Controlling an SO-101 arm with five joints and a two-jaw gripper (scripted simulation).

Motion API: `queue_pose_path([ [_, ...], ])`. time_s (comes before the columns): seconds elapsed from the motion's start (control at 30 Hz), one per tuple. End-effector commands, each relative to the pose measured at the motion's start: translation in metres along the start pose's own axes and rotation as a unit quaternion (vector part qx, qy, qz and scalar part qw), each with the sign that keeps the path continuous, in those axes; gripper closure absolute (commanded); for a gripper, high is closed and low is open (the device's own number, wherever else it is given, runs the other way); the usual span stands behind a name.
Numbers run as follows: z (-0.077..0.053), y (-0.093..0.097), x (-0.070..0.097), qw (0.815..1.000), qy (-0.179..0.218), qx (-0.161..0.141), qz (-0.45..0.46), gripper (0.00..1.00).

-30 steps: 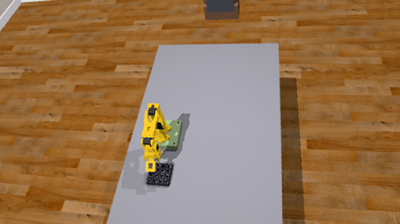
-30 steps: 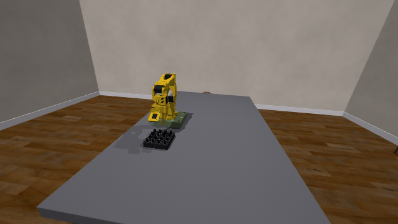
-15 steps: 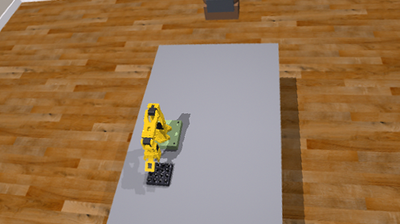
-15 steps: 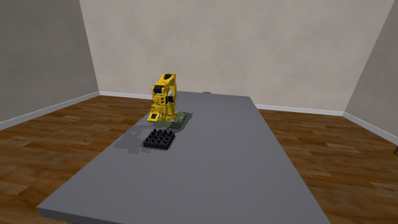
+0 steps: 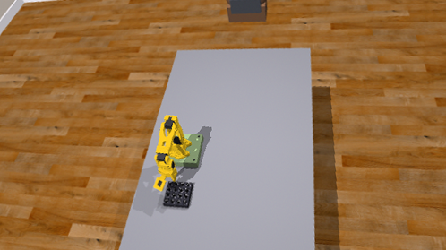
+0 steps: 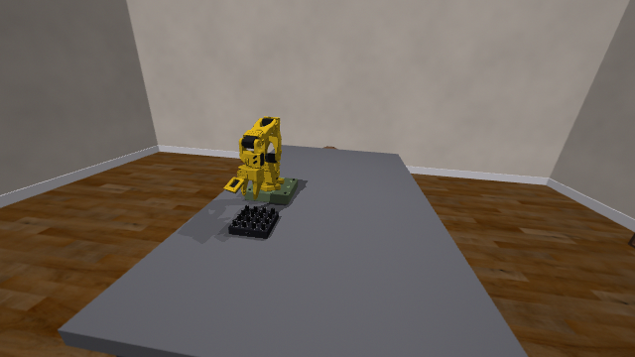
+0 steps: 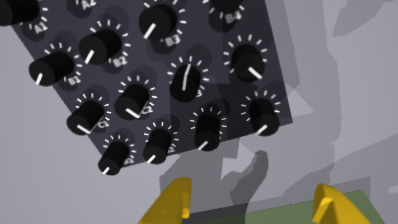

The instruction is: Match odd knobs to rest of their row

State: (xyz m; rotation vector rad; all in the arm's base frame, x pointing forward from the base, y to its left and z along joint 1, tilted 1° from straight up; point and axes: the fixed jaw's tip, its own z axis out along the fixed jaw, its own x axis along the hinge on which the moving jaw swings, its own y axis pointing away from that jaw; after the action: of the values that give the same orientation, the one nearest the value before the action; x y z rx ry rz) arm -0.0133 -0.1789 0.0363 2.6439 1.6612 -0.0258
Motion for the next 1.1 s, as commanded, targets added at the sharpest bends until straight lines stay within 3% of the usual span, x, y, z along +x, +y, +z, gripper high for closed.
queue_pose_path([
  [0.0, 0.004, -0.006, 0.003, 0.997, 0.018, 0.007, 0.073, 0.80],
  [0.47, 0.004, -0.014, -0.001, 0.976, 0.017, 0.009, 0.218, 0.90],
  [0.87, 0.004, -0.015, -0.002, 0.973, 0.017, 0.010, 0.230, 0.90],
  [1.07, 0.003, -0.012, -0.012, 0.973, 0.017, 0.010, 0.230, 0.90],
])
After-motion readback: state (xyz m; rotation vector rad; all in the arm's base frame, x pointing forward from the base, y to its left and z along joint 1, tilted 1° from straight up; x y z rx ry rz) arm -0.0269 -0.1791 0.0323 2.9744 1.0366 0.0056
